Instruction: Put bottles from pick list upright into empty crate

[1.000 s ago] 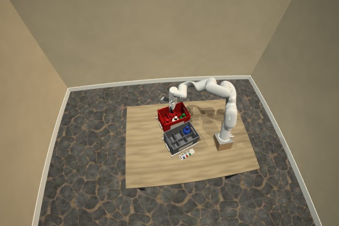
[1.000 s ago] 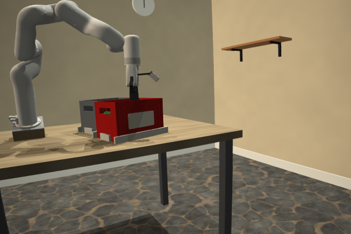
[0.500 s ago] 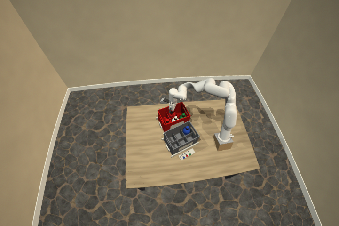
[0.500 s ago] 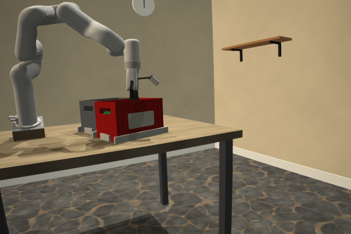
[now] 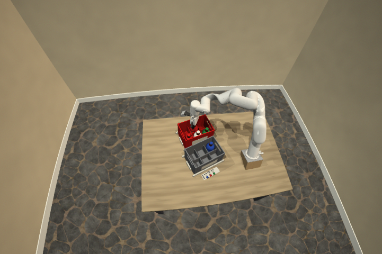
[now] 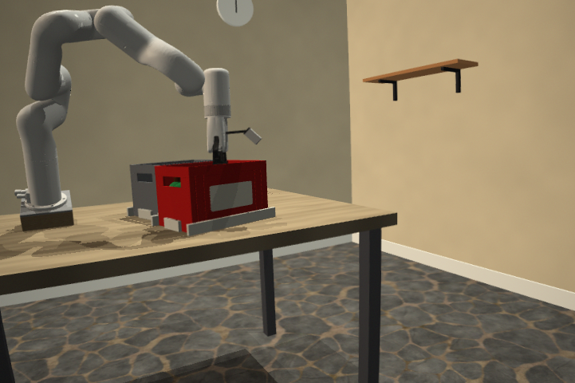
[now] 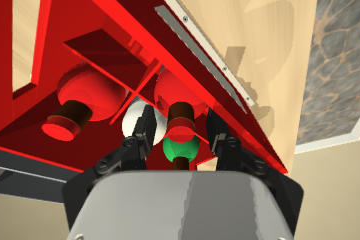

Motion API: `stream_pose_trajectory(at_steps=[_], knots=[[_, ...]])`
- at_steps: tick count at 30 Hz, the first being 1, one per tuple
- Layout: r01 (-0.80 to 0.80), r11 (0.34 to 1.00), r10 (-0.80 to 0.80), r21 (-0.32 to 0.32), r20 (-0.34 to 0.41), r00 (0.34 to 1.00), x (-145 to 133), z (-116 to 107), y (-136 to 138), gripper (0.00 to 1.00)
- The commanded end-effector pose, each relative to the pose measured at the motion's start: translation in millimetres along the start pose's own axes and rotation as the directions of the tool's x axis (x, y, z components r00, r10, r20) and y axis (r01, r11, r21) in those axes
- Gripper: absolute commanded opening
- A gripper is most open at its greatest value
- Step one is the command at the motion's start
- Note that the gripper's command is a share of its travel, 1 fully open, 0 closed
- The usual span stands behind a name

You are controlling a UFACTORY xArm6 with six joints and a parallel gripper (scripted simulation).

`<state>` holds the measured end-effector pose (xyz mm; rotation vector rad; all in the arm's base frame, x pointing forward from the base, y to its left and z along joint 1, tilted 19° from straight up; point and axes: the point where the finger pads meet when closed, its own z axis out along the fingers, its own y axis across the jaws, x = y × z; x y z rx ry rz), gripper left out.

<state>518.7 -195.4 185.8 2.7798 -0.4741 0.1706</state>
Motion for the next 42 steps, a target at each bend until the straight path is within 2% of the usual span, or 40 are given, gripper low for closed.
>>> stream_pose_trajectory(at_steps=[1, 6, 7, 42], knots=[[-0.001, 1.0, 0.001, 0.0, -0.005, 1.0, 1.4, -1.6, 0.1, 0.65], [-0.001, 1.0, 0.001, 0.0, -0.005, 1.0, 1.4, -1.6, 0.1, 0.65], [-0.001, 1.0, 0.001, 0.0, -0.005, 1.0, 1.4, -4.9, 0.1, 0.0], [-0.001, 1.0, 0.001, 0.0, -0.004, 1.0, 1.3, -4.9, 0.1, 0.0]])
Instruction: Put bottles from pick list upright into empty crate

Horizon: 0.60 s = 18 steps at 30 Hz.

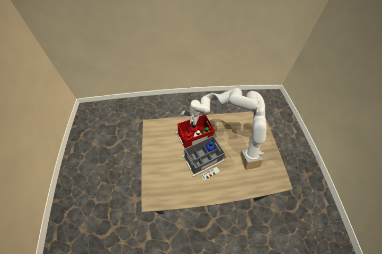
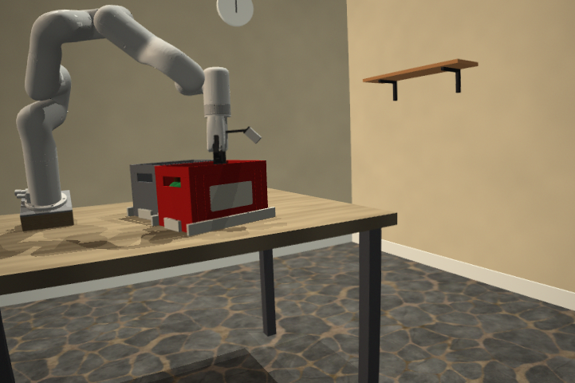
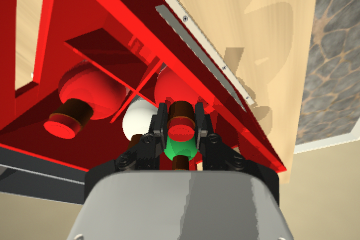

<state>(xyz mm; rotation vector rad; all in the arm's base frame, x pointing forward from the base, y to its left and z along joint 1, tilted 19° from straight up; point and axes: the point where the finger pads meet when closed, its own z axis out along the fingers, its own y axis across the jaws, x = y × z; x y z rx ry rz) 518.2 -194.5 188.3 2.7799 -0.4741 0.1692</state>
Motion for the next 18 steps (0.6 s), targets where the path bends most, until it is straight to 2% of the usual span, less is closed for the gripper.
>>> stream_pose_trajectory(at_steps=[1, 10, 18], knots=[[-0.001, 1.0, 0.001, 0.001, -0.005, 1.0, 2, -2, 0, 0.0], [-0.001, 1.0, 0.001, 0.001, -0.005, 1.0, 2, -2, 0, 0.0], [-0.001, 1.0, 0.001, 0.001, -0.006, 1.0, 2, -16, 0, 0.0]])
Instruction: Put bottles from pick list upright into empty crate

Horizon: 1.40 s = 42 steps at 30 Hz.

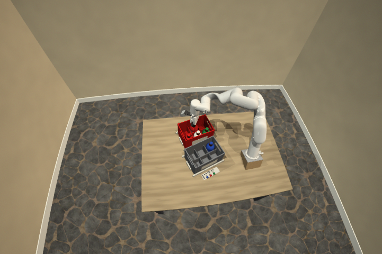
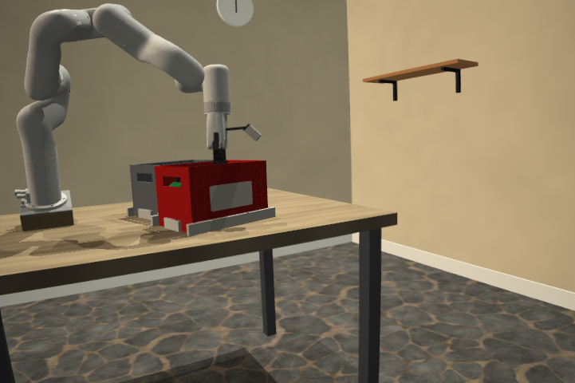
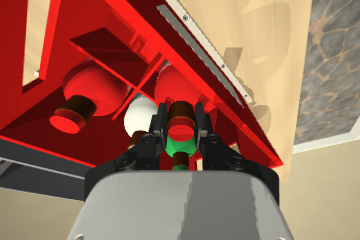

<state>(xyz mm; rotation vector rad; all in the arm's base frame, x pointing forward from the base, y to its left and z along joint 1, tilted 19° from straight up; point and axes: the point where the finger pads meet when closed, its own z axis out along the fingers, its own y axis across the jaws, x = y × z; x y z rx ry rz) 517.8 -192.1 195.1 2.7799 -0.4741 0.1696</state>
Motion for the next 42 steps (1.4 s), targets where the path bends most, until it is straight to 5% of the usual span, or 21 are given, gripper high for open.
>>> stream_pose_trajectory(at_steps=[1, 42], knots=[[-0.001, 1.0, 0.001, 0.001, -0.005, 1.0, 2, -10, 0, 0.0], [-0.001, 1.0, 0.001, 0.001, -0.005, 1.0, 1, -68, 0, 0.0]])
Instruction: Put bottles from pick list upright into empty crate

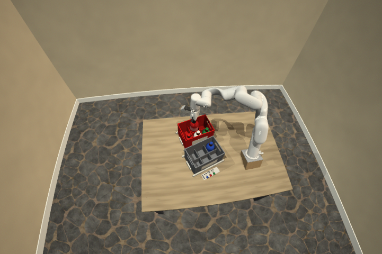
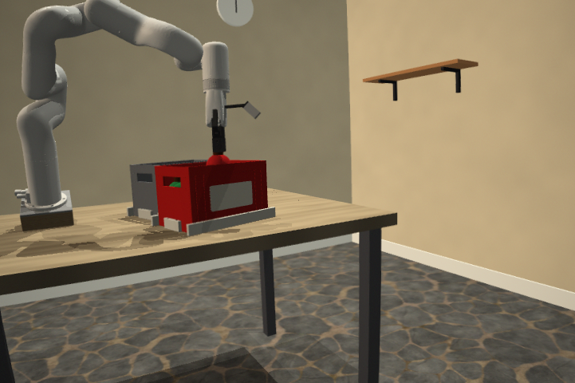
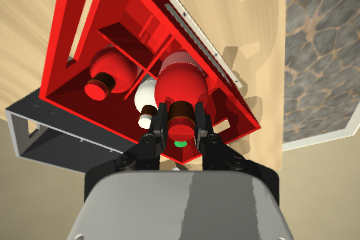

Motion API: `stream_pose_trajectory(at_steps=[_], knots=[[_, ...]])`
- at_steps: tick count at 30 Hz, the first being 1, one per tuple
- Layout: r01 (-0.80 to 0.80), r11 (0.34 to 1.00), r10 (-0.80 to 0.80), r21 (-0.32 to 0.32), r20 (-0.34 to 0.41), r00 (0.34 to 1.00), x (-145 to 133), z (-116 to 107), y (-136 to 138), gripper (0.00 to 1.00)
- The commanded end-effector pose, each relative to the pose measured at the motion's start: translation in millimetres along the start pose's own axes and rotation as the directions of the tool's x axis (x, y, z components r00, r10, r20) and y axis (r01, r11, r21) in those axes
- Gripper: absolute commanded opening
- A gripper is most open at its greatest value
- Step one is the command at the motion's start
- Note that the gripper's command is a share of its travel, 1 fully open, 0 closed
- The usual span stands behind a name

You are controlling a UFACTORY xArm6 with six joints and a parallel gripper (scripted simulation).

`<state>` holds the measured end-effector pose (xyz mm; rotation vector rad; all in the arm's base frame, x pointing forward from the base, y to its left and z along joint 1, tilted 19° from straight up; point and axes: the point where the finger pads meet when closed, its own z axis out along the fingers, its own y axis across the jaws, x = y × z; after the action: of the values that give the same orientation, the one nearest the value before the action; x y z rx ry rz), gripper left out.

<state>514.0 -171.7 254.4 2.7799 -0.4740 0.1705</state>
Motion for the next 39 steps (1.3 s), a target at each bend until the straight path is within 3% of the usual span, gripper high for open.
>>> stream_pose_trajectory(at_steps=[1, 39], knots=[[-0.001, 1.0, 0.001, 0.001, -0.005, 1.0, 1, -7, 0, 0.0], [-0.001, 1.0, 0.001, 0.001, -0.005, 1.0, 1, -64, 0, 0.0]])
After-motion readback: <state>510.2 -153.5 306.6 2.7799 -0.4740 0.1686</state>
